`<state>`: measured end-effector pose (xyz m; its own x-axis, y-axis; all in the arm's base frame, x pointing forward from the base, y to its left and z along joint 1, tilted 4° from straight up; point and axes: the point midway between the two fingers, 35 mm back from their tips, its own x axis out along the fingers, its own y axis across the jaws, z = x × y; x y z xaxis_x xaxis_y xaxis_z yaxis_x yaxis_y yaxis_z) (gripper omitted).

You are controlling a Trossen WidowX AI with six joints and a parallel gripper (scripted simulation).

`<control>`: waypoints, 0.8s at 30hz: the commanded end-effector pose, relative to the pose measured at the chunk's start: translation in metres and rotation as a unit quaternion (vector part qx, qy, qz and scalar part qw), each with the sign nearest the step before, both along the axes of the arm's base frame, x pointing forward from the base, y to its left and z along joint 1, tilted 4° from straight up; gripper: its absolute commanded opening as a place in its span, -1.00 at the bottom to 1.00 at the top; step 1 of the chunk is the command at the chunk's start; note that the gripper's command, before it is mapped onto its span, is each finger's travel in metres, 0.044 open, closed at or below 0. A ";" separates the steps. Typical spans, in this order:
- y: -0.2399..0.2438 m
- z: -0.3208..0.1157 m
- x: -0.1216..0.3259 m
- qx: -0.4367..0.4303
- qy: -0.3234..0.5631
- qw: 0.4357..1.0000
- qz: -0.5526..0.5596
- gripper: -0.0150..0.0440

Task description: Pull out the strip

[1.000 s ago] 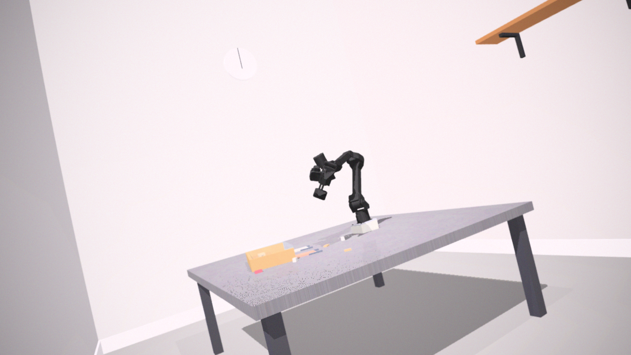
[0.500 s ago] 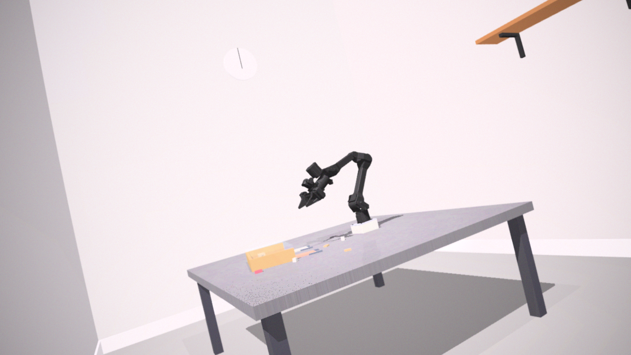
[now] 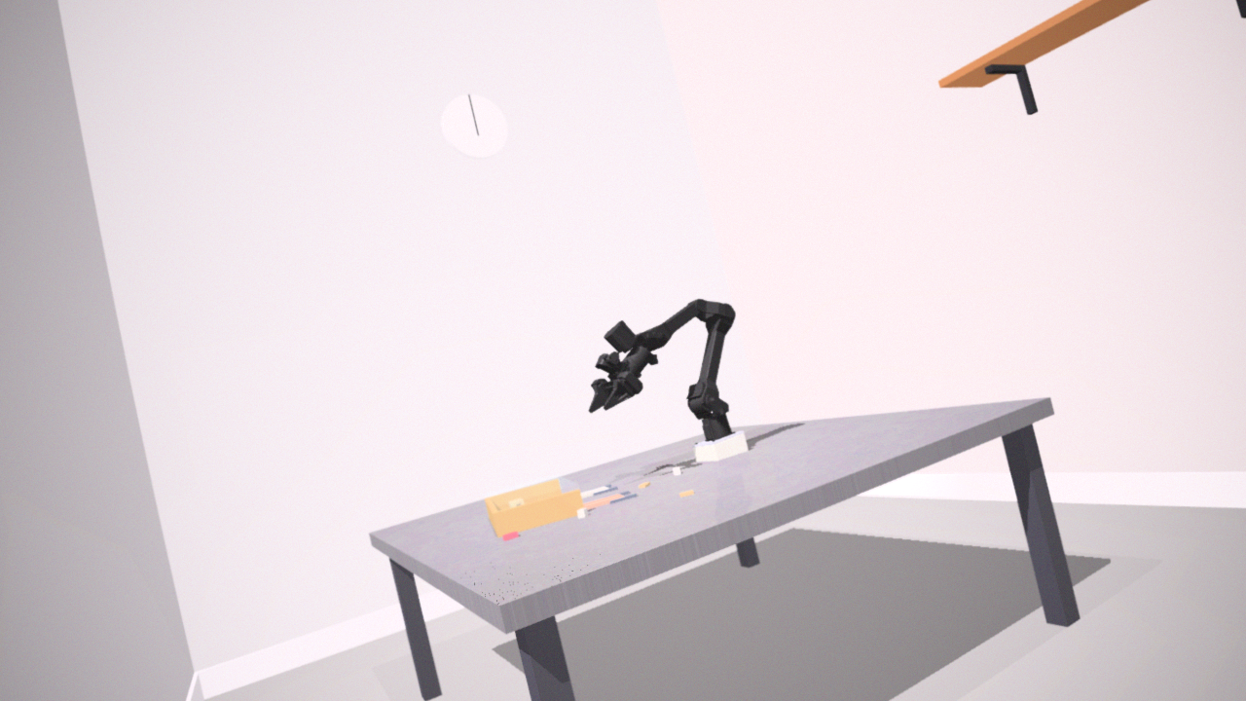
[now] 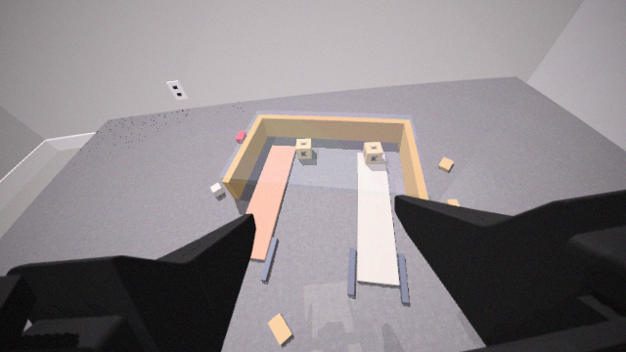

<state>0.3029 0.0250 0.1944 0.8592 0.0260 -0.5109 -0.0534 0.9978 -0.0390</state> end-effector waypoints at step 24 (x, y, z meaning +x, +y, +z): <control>-0.071 -0.104 0.055 0.034 0.454 0.882 -0.120 -0.49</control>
<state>0.3567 -0.0446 0.0925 0.1147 -0.0550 -0.9919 0.1690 0.9850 -0.0351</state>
